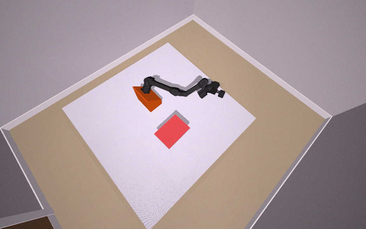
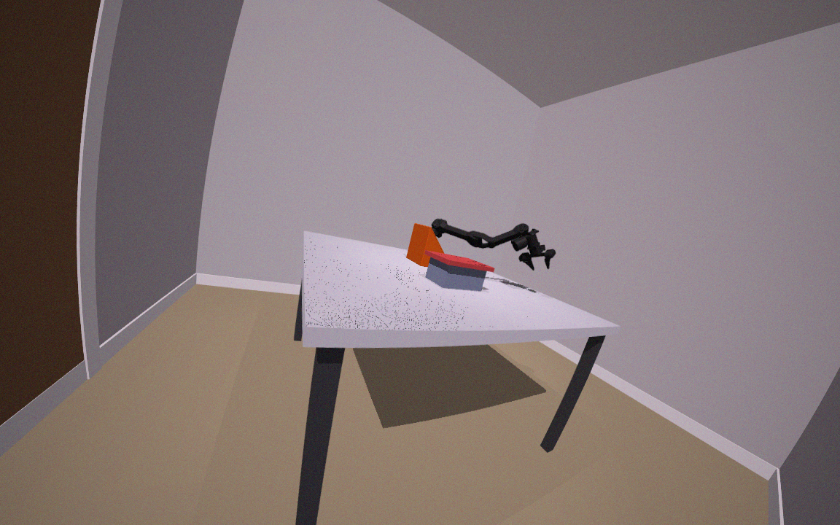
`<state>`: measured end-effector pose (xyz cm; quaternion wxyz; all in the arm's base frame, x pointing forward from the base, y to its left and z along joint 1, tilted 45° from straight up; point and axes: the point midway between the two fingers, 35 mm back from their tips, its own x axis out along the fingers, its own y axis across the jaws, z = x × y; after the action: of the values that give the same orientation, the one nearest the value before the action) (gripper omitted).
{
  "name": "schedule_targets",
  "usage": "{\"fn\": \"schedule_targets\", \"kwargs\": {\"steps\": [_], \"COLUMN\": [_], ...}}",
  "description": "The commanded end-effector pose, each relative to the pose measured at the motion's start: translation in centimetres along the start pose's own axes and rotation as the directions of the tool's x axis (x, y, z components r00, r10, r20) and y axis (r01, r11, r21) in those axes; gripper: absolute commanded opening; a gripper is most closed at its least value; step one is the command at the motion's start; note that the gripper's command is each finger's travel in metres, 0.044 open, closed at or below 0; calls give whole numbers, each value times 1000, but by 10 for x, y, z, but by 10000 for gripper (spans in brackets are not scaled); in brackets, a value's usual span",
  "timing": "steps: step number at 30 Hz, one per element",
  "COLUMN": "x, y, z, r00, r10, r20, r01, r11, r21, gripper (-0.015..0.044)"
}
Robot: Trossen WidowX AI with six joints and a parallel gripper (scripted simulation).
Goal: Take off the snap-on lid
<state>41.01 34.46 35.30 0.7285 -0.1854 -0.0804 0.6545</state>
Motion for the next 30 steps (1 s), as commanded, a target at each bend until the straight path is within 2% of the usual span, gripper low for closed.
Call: {"fn": "schedule_targets", "kwargs": {"steps": [1, 6, 7, 12, 19, 22, 30], "x": [-2, -38, -39, -38, -38, -41, -79], "y": [-1, -17, -18, -16, 16, 24, 76], "z": [1, 24, 25, 35, 138, 160, 274], "r00": [1000, 1000, 1000, 1000, 988, 982, 908], "r10": [0, 1, 1, -6, -75, -89, -143], "r20": [0, -3, -3, 6, 133, 169, 393], "r01": [0, -1, -1, 6, 114, 146, 357], "r11": [1000, 1000, 1000, 999, 942, 919, 754], "r21": [0, 0, 0, -31, -316, -367, -551], "gripper": [374, 243, 235, 235, 235, 235, 235]}}
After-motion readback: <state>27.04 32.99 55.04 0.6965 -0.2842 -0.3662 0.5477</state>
